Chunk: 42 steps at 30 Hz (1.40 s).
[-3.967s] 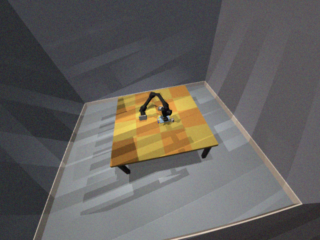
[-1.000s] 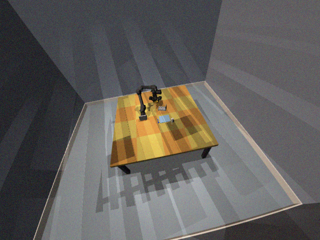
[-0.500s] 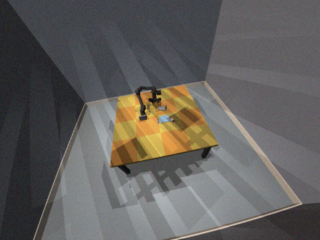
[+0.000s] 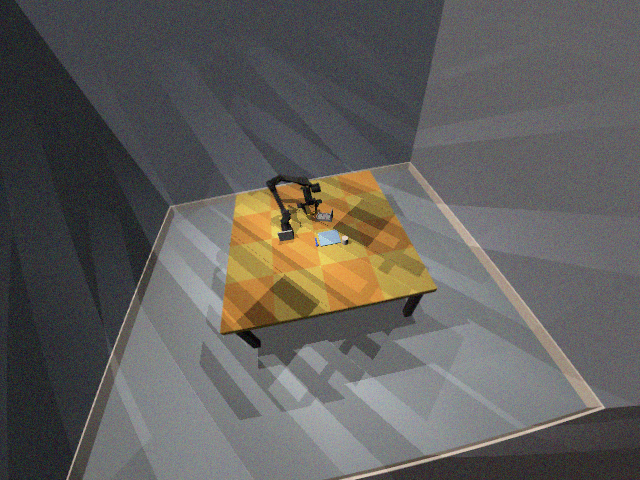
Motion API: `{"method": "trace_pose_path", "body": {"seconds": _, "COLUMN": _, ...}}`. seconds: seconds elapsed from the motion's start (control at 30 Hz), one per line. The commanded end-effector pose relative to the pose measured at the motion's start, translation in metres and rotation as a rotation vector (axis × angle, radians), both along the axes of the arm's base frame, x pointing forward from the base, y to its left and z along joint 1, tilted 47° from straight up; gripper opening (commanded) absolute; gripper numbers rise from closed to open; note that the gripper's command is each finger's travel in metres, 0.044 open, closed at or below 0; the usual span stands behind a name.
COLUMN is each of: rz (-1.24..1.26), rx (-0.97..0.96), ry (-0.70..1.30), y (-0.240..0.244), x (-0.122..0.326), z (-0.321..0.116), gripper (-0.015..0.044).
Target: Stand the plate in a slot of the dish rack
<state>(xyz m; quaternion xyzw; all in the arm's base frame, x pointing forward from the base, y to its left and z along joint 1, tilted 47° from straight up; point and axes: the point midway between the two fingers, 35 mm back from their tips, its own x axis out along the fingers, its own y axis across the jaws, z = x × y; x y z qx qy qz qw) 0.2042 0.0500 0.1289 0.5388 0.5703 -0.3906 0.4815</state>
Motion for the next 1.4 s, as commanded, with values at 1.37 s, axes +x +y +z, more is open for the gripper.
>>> {"method": "trace_pose_path", "body": {"seconds": 1.37, "rz": 0.318, "rx": -0.671, "ry": -0.862, "y": 0.022, "x": 0.023, "z": -0.002, "gripper": 0.0}}
